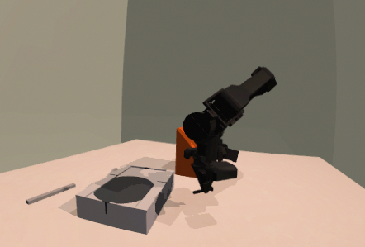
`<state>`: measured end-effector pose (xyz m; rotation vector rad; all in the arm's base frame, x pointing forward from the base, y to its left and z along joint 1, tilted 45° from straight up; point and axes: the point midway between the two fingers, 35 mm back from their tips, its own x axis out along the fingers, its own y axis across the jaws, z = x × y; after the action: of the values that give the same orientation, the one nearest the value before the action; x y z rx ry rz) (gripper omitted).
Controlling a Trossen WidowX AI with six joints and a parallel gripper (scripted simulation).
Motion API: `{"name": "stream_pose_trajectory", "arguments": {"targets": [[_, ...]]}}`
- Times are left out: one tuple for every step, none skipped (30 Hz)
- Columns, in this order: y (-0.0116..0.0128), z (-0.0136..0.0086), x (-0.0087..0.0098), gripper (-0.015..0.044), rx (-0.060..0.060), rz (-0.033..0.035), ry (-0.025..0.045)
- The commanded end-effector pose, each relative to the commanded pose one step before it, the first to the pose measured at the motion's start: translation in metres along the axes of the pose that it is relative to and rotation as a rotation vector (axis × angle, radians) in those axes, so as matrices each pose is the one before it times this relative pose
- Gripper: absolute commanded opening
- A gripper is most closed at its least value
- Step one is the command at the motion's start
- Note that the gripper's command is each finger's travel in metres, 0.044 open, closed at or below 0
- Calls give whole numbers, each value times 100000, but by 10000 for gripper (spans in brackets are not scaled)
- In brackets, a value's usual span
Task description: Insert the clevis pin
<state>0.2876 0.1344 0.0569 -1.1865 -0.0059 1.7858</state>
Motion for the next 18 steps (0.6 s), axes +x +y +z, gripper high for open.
{"name": "stream_pose_trajectory", "arguments": {"targets": [[-208, -13, -1312, 0, -658, -725, 276], [1, 0, -82, 0, 0, 2, 1], [0, 0, 0, 0, 0, 0, 0], [0, 0, 0, 0, 0, 0, 0], [0, 0, 0, 0, 0, 0, 0], [163, 32, 367, 0, 506, 361, -82], [36, 181, -139, 0, -233, -111, -183], [36, 182, -137, 0, -233, -113, -182], [12, 61, -46, 0, -77, -38, -60], [-4, -15, 15, 0, 159, 4, 8], [-6, -22, 34, 0, 381, -1, -1], [-8, -29, 61, 0, 519, -2, -2], [-10, -34, 93, 0, 616, -3, -3], [-11, -36, 127, 0, 676, -3, -4], [-11, -34, 155, 0, 667, -4, -4], [-9, -27, 163, 0, 569, -4, -5], [-7, -20, 164, 0, 466, -5, -5], [-5, -14, 164, 0, 381, -5, -5]]}}
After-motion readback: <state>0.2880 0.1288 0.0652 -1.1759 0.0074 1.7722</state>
